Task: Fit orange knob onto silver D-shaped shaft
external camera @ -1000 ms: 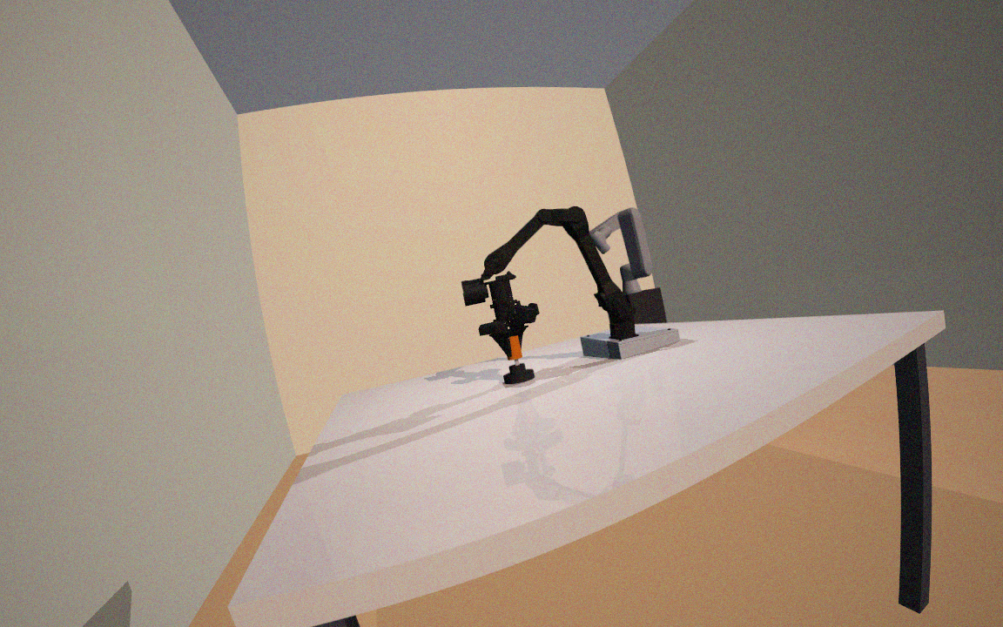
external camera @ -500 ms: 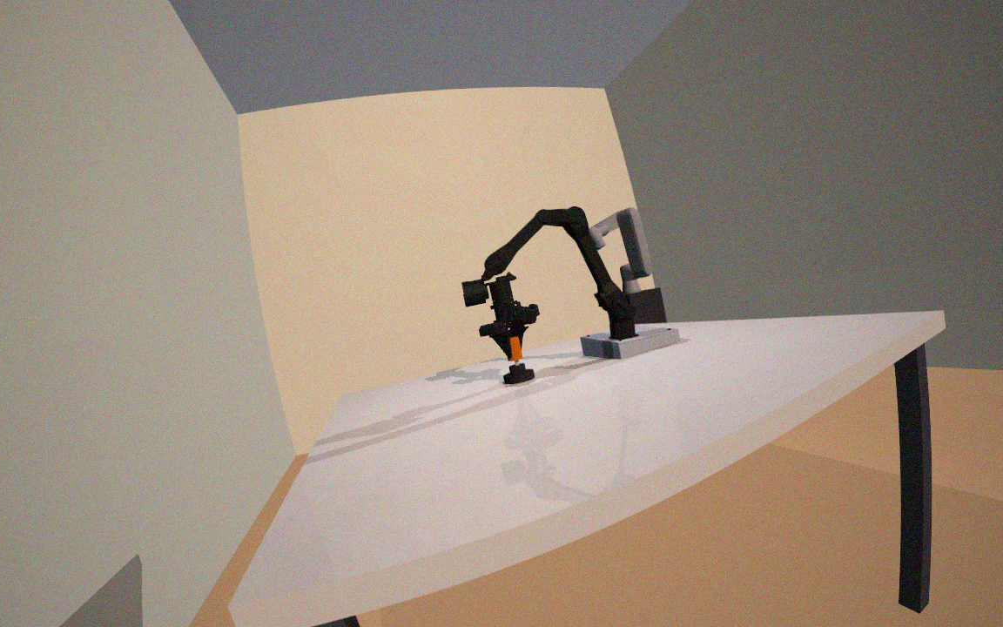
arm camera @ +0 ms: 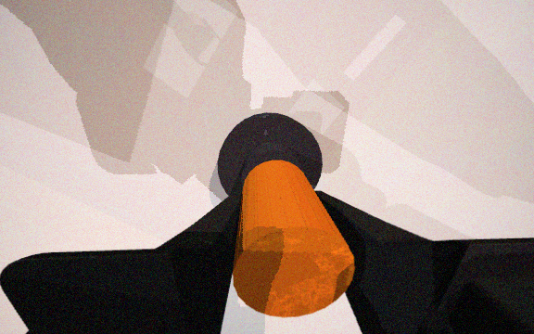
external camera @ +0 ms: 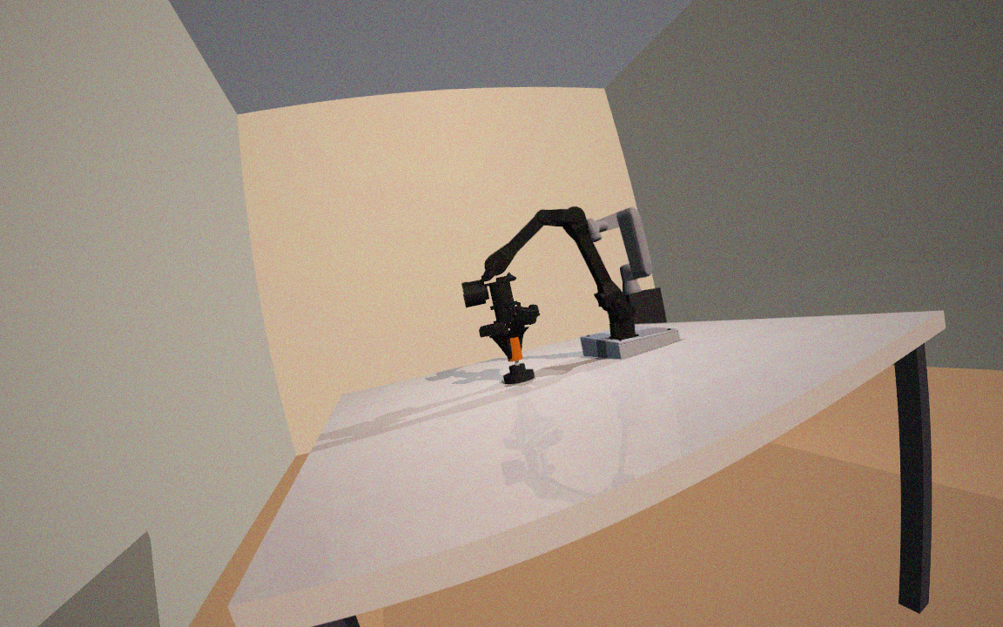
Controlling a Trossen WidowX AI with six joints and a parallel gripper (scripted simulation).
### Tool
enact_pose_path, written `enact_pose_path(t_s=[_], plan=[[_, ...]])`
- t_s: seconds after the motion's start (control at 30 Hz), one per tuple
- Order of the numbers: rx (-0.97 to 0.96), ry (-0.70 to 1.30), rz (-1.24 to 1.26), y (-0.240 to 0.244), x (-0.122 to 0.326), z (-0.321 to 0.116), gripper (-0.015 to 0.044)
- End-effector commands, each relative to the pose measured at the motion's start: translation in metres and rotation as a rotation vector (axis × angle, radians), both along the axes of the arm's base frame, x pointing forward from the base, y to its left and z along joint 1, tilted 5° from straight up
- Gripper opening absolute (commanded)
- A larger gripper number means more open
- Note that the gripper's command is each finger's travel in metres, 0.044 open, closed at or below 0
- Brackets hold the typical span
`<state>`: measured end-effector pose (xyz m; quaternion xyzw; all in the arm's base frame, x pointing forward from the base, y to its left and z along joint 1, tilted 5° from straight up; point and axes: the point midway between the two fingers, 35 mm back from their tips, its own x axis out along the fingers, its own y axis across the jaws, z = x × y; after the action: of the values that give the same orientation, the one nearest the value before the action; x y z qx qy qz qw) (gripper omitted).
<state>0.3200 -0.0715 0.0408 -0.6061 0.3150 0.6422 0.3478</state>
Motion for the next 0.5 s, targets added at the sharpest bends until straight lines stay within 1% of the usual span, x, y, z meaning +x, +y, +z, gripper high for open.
enact_pose_path(t_s=[0.0, 0.2, 0.47], plan=[[-0.002, 0.000, 0.000, -0.0001, 0.0000, -0.0005, 0.0000], [-0.001, -0.001, 0.027, -0.0002, 0.0000, -0.0006, 0.0000], [-0.003, 0.002, -0.028, -0.0003, -0.0001, -0.0008, 0.0000]])
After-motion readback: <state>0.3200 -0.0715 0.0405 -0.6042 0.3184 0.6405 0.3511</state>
